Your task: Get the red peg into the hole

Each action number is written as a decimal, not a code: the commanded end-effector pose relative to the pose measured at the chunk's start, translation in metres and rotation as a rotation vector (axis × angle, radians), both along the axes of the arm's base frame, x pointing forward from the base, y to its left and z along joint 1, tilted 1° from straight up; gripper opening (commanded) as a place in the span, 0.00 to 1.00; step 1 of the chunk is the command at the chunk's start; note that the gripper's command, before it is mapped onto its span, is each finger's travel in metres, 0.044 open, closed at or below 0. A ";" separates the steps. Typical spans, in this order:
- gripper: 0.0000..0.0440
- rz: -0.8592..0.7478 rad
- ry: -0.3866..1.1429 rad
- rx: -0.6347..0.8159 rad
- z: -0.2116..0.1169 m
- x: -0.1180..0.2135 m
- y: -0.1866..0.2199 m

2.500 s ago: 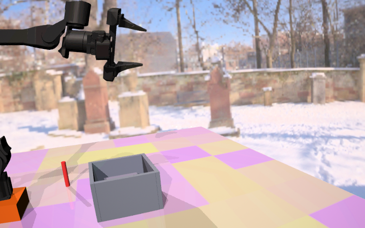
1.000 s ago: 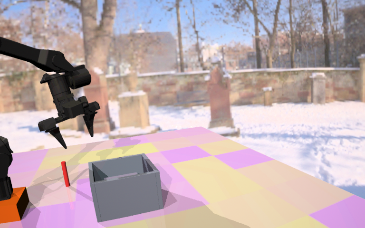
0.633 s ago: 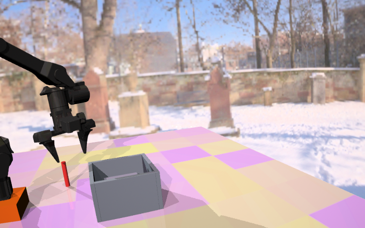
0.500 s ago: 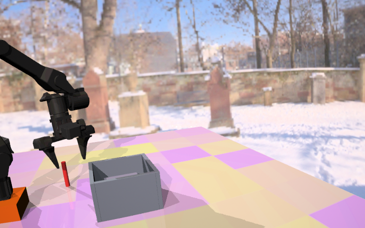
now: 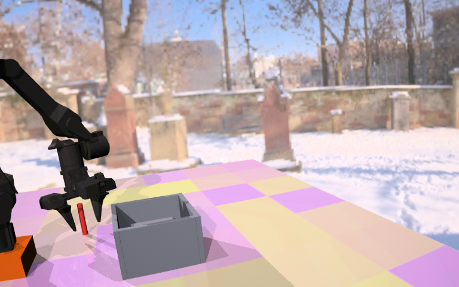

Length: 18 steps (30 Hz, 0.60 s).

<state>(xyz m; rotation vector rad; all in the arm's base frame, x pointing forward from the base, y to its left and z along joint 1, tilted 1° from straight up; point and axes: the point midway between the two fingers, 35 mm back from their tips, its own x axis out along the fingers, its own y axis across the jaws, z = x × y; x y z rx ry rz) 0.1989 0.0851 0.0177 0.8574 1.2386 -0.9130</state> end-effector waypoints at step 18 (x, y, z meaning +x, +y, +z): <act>0.00 0.097 0.003 0.011 0.019 0.007 -0.010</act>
